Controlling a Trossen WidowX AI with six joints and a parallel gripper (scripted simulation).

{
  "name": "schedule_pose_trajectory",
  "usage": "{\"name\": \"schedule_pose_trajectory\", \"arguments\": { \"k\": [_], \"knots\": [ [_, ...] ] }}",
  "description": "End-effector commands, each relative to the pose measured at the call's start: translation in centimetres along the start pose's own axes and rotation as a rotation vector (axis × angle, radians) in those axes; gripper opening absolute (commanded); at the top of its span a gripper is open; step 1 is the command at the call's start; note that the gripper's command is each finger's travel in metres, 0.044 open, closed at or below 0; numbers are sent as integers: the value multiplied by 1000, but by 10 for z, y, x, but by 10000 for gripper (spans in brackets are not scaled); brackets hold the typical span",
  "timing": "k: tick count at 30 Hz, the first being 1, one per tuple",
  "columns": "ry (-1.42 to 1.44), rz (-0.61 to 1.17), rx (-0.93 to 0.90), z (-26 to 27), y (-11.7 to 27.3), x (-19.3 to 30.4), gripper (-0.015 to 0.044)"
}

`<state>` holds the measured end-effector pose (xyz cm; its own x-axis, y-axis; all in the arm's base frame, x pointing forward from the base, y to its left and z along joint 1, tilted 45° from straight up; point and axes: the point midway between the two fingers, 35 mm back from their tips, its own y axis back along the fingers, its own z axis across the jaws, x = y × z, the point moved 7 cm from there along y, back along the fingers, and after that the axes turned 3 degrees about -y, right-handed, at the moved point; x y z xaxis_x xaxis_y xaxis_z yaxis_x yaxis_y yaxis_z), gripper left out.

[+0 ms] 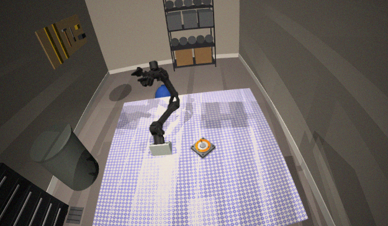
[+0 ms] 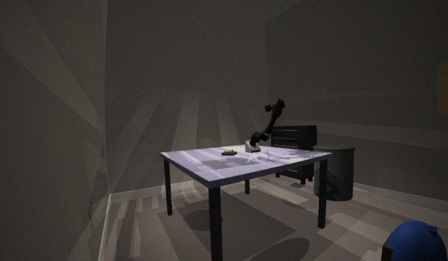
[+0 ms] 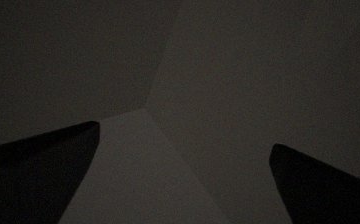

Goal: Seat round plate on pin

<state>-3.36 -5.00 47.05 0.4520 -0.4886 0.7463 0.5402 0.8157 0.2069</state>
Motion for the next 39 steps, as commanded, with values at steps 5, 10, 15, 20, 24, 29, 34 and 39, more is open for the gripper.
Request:
{"name": "schedule_pose_trajectory", "arguments": {
  "k": [5, 10, 15, 20, 24, 29, 34, 39],
  "knots": [
    [311, 65, 274, -25, -48, 9, 269],
    [617, 189, 525, -66, -84, 19, 137],
    [909, 356, 750, -117, -102, 28, 6],
    [1191, 585, 927, -169, -108, 35, 0],
    [1470, 886, 1080, -228, -100, 38, 0],
    [1704, 1230, 1214, -284, -80, 31, 0],
    [1843, 1521, 1288, -323, -57, 20, 0],
    [1975, 2022, 1364, -376, -12, -7, 0]
  ]
}}
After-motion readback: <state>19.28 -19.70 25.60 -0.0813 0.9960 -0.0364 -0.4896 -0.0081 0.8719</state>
